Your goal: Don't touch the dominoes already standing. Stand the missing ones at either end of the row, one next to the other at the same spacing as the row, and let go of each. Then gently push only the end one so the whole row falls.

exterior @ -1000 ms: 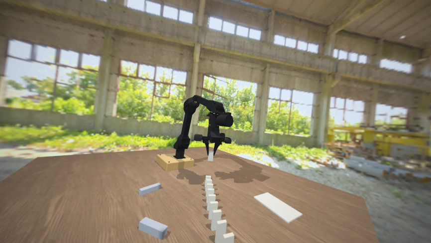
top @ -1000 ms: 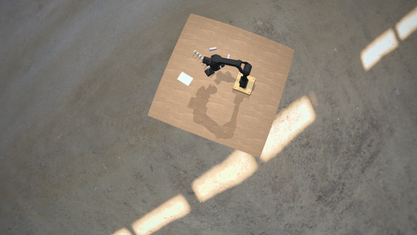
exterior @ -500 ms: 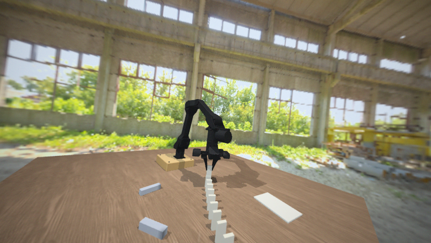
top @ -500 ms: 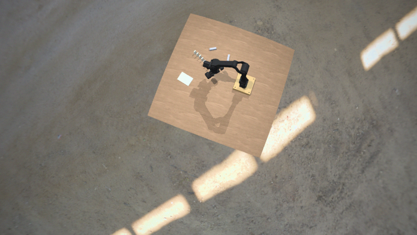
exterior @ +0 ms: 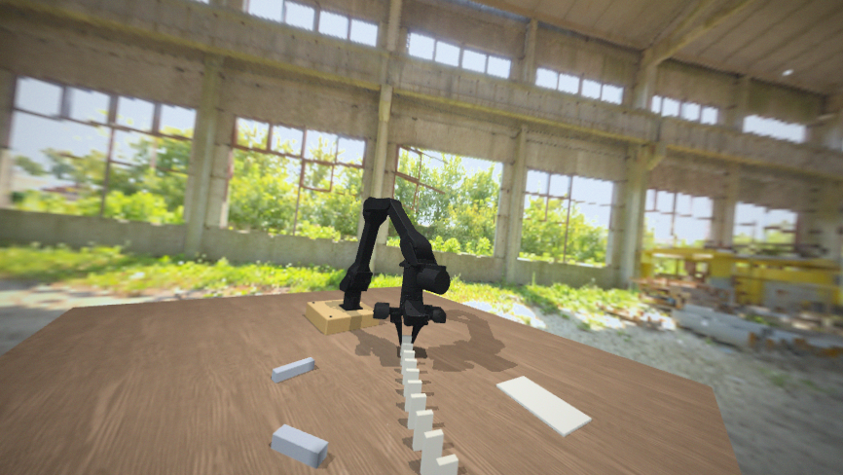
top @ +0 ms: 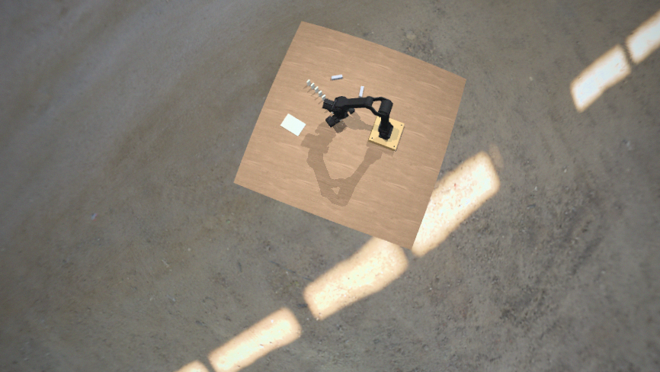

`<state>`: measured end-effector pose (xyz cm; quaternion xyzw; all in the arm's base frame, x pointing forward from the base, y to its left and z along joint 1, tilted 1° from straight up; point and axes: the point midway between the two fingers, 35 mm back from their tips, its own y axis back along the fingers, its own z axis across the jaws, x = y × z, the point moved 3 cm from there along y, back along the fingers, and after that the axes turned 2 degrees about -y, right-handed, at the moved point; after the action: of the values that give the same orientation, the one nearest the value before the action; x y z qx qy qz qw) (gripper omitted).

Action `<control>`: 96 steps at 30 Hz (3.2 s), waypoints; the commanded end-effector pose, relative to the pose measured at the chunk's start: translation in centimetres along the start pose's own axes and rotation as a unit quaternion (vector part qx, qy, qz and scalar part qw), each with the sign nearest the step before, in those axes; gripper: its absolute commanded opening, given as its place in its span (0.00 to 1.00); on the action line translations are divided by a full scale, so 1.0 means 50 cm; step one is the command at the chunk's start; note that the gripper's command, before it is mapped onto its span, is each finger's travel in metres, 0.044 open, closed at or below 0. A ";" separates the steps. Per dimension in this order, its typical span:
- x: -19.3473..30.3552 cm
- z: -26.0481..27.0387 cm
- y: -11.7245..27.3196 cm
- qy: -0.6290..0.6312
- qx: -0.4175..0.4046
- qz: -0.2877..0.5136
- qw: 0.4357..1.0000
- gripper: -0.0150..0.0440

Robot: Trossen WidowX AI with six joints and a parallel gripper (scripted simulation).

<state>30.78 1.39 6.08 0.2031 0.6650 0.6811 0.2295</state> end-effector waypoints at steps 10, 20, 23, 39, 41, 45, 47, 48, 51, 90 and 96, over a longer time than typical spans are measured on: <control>0.001 0.001 -0.002 -0.002 -0.002 0.001 1.000 0.79; -0.007 0.006 0.045 -0.001 -0.001 0.000 1.000 1.00; -0.013 0.010 0.143 -0.001 -0.001 0.000 1.000 1.00; 0.021 0.003 0.213 0.283 -0.001 0.000 0.959 0.69; 0.030 0.003 0.197 0.382 -0.001 0.000 0.924 0.60; 0.049 0.002 0.163 0.565 -0.002 0.000 0.825 0.42; 0.059 0.001 0.146 0.648 -0.002 0.000 0.761 0.33; 0.063 0.000 0.139 0.681 -0.002 0.000 0.732 0.29; 0.066 -0.001 0.134 0.706 -0.003 0.000 0.708 0.25; 0.066 -0.001 0.134 0.706 -0.003 0.000 0.708 0.25; 0.066 -0.001 0.134 0.706 -0.003 0.000 0.708 0.25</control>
<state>27.76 3.20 12.67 -0.3353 0.6321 0.6278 -0.3064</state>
